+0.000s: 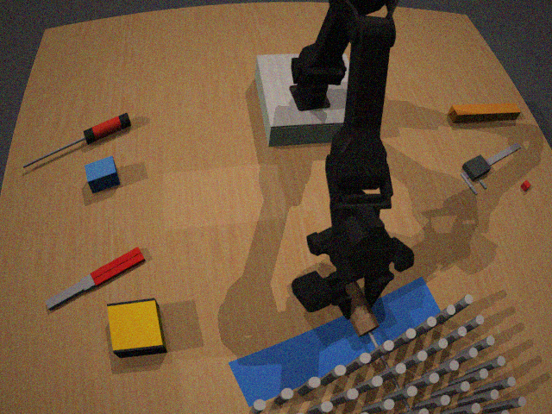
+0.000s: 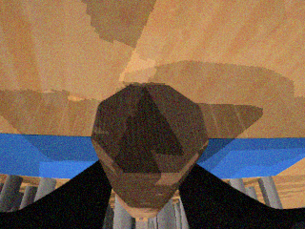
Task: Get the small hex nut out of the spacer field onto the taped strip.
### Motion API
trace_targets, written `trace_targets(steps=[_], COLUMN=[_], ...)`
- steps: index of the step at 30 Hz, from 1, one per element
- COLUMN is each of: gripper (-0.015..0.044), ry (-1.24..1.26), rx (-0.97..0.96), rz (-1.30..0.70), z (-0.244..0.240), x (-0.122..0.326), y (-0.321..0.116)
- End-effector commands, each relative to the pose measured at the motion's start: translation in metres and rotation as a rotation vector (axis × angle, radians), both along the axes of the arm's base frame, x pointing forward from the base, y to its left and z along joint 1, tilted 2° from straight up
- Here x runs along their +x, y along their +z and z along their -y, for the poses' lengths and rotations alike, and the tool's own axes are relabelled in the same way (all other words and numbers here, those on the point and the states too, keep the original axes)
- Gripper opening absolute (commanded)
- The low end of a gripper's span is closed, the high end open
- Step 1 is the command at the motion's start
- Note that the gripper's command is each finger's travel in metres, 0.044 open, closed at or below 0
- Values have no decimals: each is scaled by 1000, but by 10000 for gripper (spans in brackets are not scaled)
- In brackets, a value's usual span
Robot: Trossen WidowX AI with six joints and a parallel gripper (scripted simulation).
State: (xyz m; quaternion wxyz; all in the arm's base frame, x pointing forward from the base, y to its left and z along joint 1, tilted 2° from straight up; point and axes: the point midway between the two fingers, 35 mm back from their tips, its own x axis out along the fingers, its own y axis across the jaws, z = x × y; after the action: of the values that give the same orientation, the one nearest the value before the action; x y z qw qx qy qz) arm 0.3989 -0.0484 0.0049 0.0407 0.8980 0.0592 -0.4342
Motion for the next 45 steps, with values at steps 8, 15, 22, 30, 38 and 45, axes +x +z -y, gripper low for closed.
trace_targets(steps=[8, 15, 22, 30, 38, 45], gripper=[0, 0, 0, 0, 0, 0], ry=[2, 3, 4, 4, 4, 4], rx=[0, 0, 0, 0, 0, 0], rz=[1, 1, 0, 0, -1, -1], z=[0, 0, 1, 1, 2, 3], x=[-7, -11, -16, -21, -26, -30], y=[0, -1, -1, -2, -2, -3])
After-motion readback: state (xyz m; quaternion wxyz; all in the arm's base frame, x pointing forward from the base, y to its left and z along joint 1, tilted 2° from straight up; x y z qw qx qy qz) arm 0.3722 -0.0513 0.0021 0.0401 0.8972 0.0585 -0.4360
